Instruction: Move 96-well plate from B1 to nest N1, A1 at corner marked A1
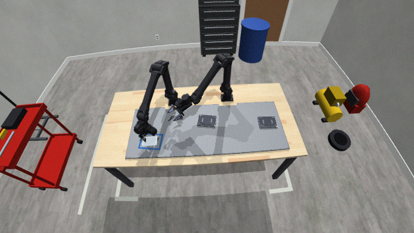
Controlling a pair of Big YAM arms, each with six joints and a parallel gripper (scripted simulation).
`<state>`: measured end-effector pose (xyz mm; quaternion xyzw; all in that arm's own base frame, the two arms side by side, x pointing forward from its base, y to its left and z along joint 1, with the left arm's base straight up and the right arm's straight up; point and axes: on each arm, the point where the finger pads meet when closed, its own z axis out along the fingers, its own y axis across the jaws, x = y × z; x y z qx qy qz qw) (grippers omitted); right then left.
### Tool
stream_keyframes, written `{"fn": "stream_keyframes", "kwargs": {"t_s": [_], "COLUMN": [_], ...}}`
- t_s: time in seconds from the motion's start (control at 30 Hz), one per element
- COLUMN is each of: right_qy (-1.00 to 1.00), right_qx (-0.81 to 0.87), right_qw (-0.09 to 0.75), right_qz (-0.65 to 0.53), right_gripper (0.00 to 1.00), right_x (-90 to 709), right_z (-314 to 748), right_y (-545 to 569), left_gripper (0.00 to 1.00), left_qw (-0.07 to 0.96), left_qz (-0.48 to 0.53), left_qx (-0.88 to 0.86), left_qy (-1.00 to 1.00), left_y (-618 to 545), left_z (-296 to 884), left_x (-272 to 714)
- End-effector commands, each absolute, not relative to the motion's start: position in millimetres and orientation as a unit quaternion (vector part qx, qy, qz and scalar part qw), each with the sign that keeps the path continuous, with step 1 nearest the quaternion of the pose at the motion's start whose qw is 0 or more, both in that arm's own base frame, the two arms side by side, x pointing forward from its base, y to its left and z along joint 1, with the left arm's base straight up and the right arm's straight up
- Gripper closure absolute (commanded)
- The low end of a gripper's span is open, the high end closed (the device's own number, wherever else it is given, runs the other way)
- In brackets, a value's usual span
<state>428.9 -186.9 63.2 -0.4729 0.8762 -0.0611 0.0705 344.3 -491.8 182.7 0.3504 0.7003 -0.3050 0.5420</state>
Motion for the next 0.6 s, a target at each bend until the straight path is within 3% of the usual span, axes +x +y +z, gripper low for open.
{"fn": "stream_keyframes", "kwargs": {"t_s": [0.0, 0.57], "right_qy": [0.796, 0.685], "right_qx": [-0.601, -0.728], "right_qw": [0.053, 0.002], "right_qz": [-0.050, -0.009], "right_gripper": [0.00, 0.00], "right_x": [448.2, 453.2], "right_z": [80.8, 74.3], "right_y": [-202.0, -193.2], "left_gripper": [0.00, 0.00], "left_qw": [0.566, 0.582], "left_qz": [-0.318, -0.322], "left_qx": [0.346, 0.325], "left_qy": [0.678, 0.672], "left_y": [-512.8, -509.3], "left_z": [200.2, 203.3], "left_x": [346.1, 353.6]}}
